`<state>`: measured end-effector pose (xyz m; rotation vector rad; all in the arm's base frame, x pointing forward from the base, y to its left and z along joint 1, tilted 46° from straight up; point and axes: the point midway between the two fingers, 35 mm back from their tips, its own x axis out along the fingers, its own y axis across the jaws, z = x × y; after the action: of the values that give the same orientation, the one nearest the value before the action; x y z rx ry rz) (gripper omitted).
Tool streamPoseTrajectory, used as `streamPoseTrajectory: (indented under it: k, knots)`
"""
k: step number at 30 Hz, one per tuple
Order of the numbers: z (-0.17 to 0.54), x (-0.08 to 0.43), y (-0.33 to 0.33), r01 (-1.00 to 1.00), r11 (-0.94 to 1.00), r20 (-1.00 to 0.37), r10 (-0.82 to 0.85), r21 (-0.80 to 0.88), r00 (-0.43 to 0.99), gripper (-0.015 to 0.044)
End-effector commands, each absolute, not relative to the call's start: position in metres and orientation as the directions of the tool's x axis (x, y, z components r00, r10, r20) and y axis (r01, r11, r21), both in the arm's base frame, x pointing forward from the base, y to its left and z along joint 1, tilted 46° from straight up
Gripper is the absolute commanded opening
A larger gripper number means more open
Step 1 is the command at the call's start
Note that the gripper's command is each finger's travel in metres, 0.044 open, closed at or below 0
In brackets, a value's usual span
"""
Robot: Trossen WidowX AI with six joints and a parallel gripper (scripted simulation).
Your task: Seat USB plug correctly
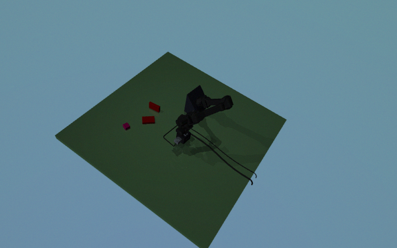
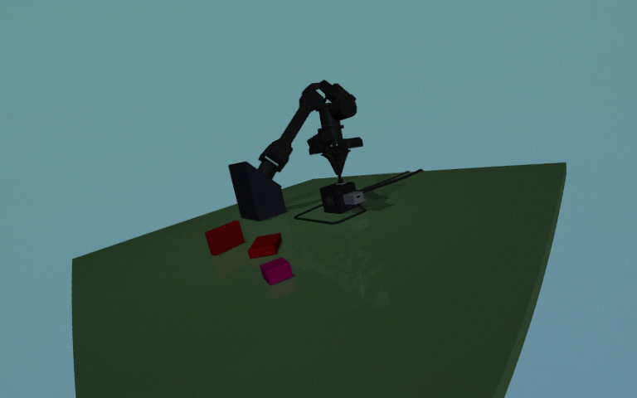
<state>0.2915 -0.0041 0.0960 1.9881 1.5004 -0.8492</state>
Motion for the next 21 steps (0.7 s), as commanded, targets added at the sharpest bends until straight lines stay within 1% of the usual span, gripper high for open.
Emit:
streamPoseTrajectory:
  k: [1,3,21]
  knots:
    - [0.096,0.2915,-0.0041,0.964,-0.264,-0.735,0.649,0.024,0.196,0.0053]
    - [0.096,0.2915,-0.0041,0.964,-0.264,-0.735,0.649,0.024,0.196,0.0095]
    - [0.096,0.2915,-0.0041,0.964,-0.264,-0.735,0.649,0.024,0.196,0.0095]
